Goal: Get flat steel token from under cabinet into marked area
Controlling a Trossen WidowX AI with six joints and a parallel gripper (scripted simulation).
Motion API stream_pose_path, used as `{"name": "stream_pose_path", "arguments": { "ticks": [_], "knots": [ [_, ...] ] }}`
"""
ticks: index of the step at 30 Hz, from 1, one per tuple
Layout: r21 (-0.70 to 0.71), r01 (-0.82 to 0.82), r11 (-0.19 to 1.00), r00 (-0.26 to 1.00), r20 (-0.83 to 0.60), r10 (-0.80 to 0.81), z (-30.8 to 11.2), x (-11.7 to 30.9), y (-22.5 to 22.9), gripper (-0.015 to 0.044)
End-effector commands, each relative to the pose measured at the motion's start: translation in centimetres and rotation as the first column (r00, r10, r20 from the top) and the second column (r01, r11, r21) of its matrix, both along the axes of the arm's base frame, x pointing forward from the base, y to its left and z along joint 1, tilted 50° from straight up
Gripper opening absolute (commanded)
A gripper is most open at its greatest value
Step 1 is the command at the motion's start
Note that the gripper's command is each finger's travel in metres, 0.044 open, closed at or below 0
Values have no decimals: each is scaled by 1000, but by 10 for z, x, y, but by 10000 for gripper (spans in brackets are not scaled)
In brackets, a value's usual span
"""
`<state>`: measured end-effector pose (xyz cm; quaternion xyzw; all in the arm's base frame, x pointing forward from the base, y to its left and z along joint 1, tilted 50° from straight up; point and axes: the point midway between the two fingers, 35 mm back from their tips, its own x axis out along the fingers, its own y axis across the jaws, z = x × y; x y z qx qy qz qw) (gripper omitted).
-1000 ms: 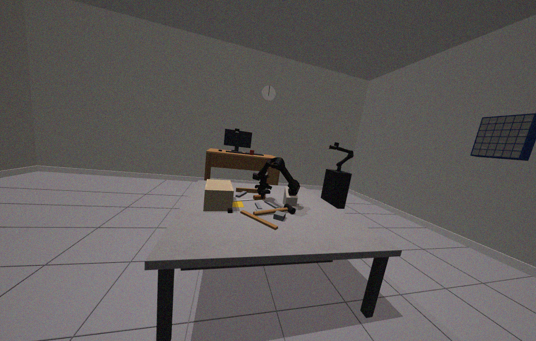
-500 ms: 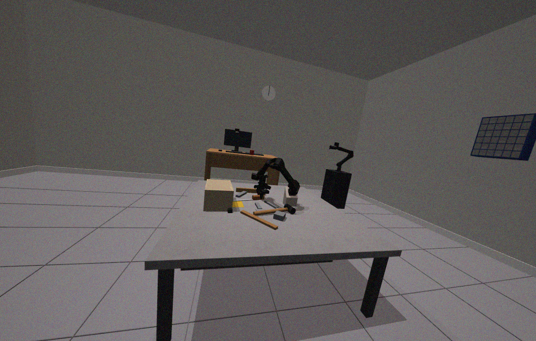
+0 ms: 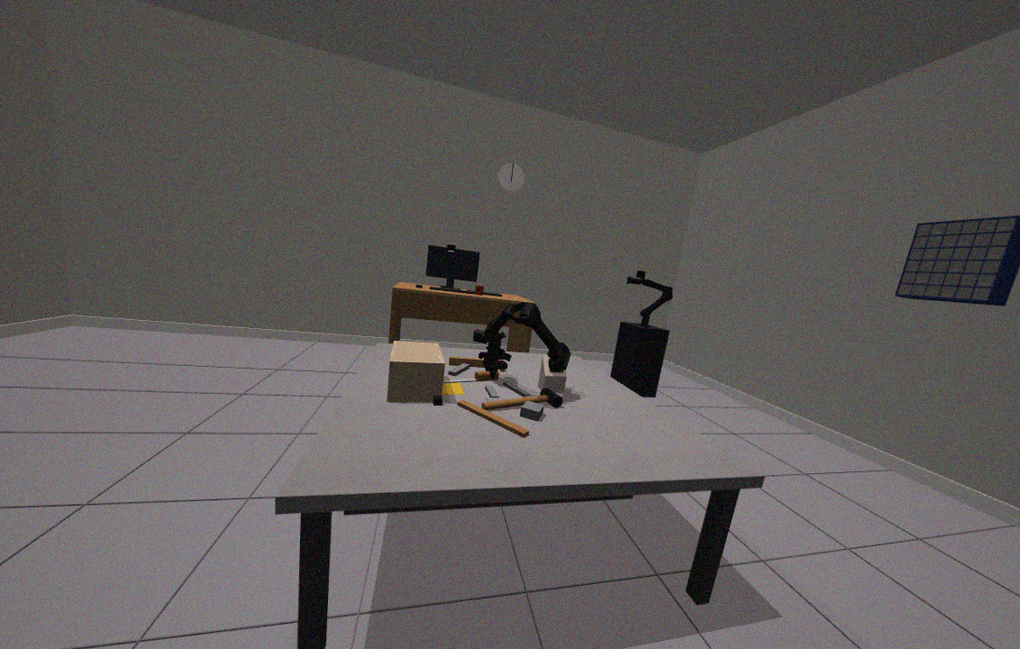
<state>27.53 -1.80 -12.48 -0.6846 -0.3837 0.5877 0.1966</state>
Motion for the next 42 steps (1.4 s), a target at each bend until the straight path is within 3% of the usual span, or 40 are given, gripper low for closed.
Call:
{"name": "stream_pose_path", "arguments": {
  "ticks": [1,42],
  "knots": [
    [-2,-2,1000,1000,10,2,2,11,2,0],
    [0,-2,1000,1000,11,2,17,66,13,0]
  ]
}}
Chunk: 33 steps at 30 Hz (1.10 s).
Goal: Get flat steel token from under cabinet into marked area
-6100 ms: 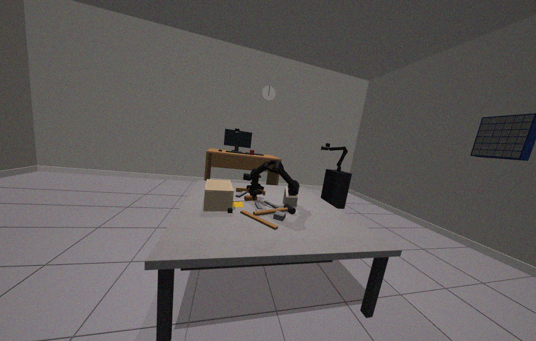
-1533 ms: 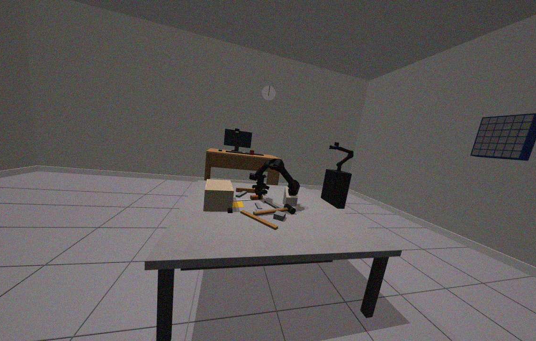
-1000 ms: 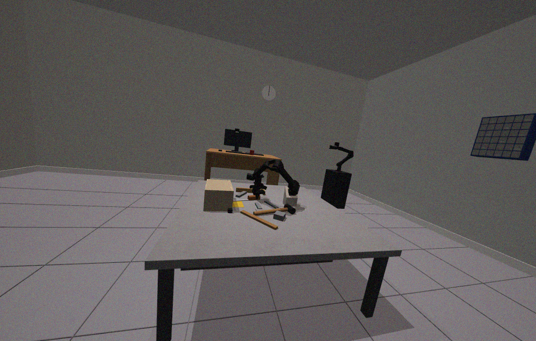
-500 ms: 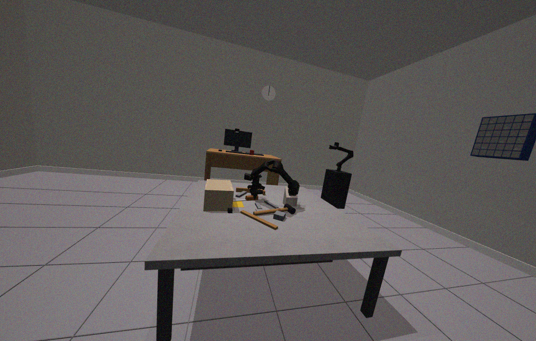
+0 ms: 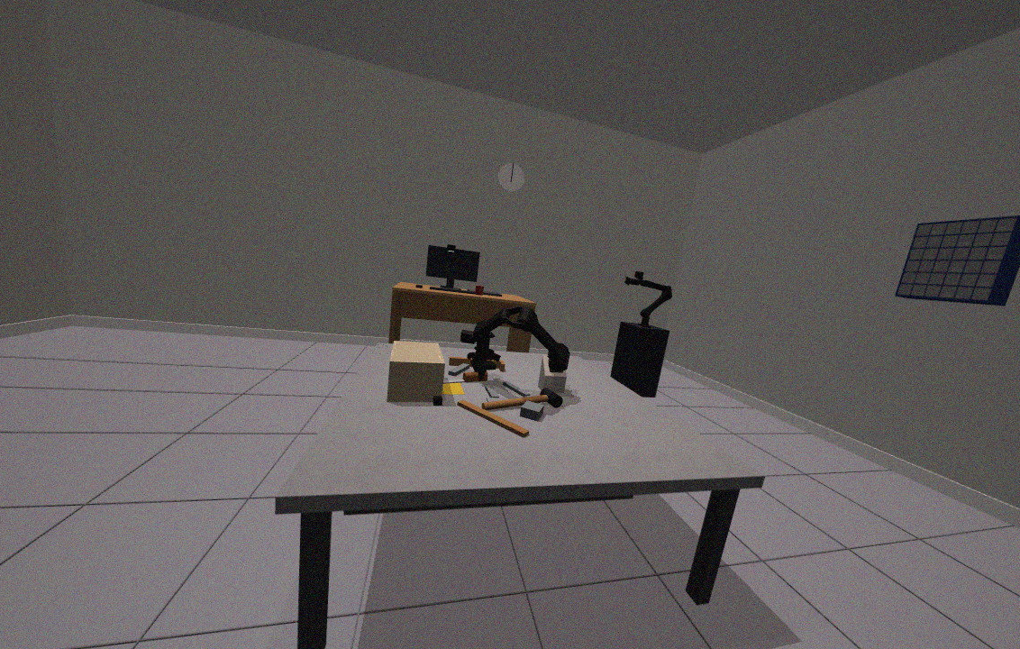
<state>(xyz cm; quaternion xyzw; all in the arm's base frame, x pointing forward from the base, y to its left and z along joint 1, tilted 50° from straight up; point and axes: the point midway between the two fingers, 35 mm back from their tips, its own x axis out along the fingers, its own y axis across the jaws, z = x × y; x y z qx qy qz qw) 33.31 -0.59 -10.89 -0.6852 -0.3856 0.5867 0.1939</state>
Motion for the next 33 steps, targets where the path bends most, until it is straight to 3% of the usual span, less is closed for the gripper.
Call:
{"name": "stream_pose_path", "arguments": {
  "ticks": [1,33],
  "knots": [
    [1,3,1000,1000,6,-3,2,9,1,0],
    [1,2,1000,1000,7,-3,11,45,8,0]
  ]
}}
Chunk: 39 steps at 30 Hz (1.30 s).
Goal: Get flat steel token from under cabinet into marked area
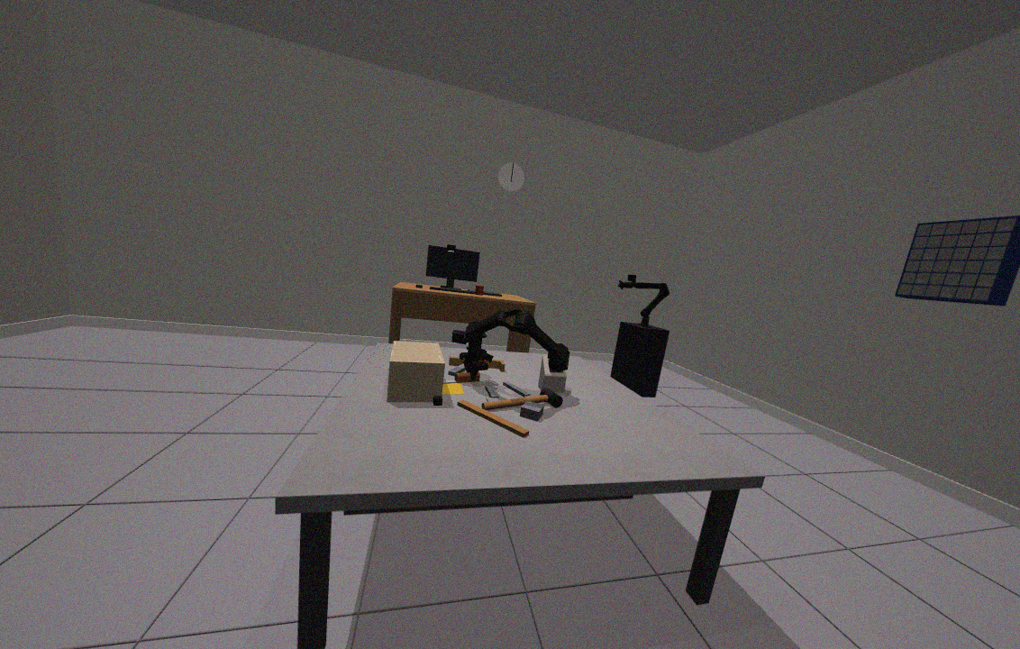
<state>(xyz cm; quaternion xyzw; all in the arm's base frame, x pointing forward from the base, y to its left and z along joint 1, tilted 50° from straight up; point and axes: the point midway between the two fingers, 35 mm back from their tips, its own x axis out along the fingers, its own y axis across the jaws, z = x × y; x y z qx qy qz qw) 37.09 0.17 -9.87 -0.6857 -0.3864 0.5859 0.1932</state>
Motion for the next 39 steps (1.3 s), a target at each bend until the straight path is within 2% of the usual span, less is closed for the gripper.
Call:
{"name": "stream_pose_path", "arguments": {
  "ticks": [1,39],
  "knots": [
    [1,4,1000,1000,5,-4,1,8,0,0],
    [1,4,1000,1000,6,-4,10,44,7,0]
  ]
}}
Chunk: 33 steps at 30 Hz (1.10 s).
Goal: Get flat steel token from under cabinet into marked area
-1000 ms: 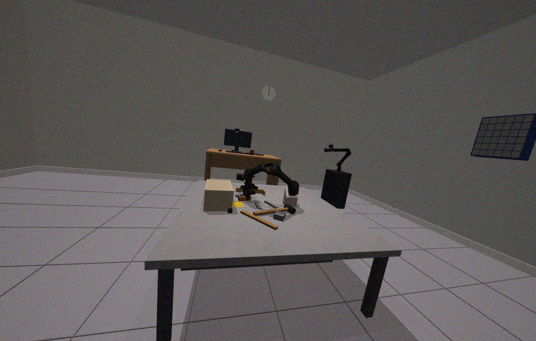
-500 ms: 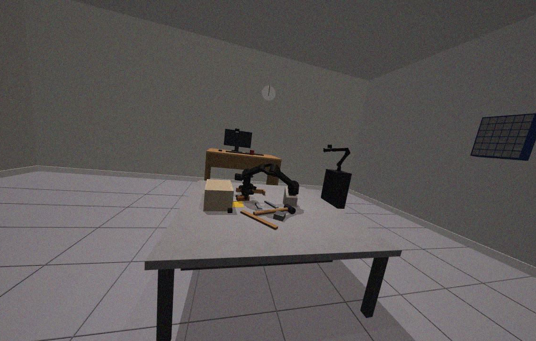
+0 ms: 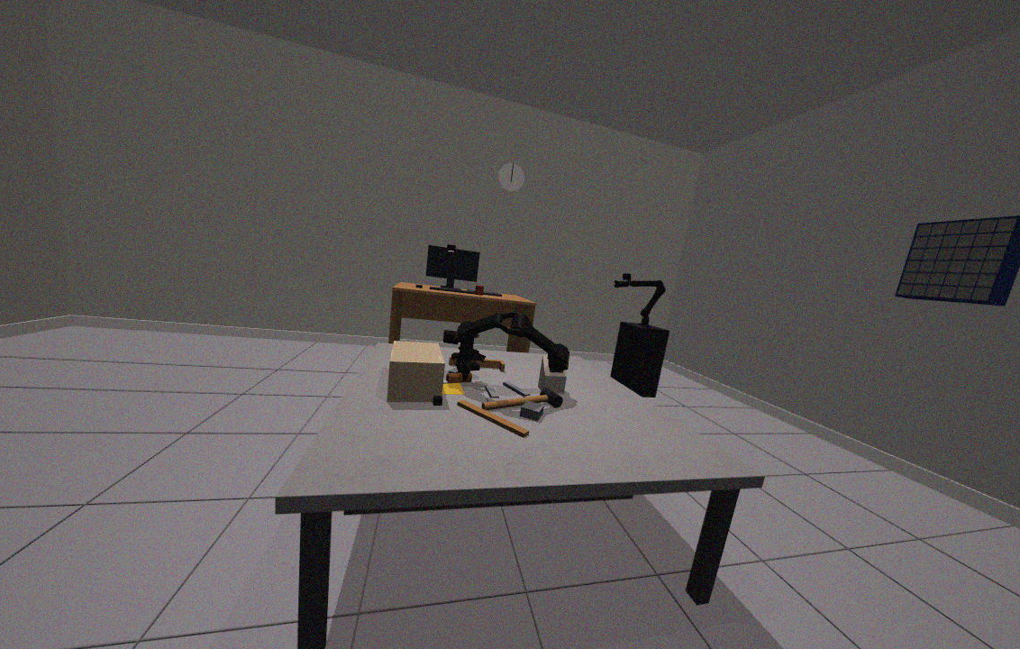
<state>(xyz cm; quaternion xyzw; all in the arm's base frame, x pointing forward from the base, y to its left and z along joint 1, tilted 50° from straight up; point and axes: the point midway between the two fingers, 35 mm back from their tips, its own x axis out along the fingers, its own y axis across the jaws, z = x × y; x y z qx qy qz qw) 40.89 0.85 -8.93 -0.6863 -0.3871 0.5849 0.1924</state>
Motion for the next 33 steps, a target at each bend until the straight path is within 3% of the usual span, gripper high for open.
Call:
{"name": "stream_pose_path", "arguments": {
  "ticks": [1,33],
  "knots": [
    [1,5,1000,1000,3,-5,1,7,0,0],
    [2,5,1000,1000,3,-5,14,8,14,0]
  ]
}}
